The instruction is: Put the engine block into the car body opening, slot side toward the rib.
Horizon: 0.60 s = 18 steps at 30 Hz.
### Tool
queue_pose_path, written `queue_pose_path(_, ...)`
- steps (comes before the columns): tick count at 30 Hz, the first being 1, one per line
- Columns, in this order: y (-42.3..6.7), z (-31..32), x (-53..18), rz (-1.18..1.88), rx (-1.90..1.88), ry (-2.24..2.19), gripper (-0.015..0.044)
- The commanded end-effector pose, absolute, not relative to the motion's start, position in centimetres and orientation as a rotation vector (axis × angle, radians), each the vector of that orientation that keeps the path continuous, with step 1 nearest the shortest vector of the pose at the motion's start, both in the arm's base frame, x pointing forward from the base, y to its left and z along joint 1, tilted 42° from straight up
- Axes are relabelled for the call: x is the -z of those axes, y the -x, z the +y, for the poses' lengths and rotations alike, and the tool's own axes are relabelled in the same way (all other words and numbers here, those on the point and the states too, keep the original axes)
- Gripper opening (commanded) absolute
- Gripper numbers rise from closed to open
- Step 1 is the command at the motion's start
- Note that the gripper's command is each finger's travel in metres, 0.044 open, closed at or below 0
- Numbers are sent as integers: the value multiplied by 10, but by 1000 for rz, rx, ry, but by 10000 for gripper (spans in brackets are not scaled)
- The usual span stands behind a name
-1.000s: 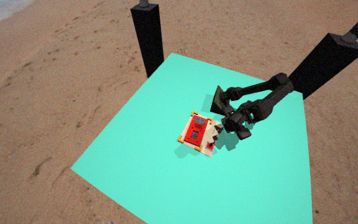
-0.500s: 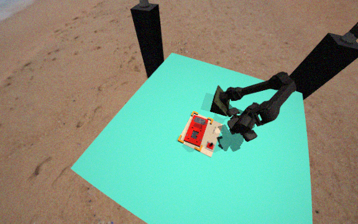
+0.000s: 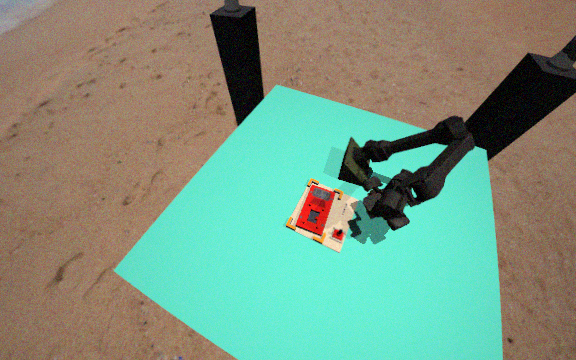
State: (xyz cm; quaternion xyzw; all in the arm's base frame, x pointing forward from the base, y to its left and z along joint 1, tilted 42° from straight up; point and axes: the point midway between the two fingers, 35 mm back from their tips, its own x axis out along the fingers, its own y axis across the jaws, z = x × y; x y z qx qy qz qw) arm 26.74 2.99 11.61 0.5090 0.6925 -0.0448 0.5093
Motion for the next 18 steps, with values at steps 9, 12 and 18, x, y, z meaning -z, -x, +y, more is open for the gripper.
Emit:
queue_pose_path(9, -267, 45, -100, 1672, 107, -1237, 0)
queue_pose_path(12, -267, 48, -97, 1672, 107, -1237, 0)
queue_pose_path(18, -268, 55, -89, 1672, 106, -1237, 0)
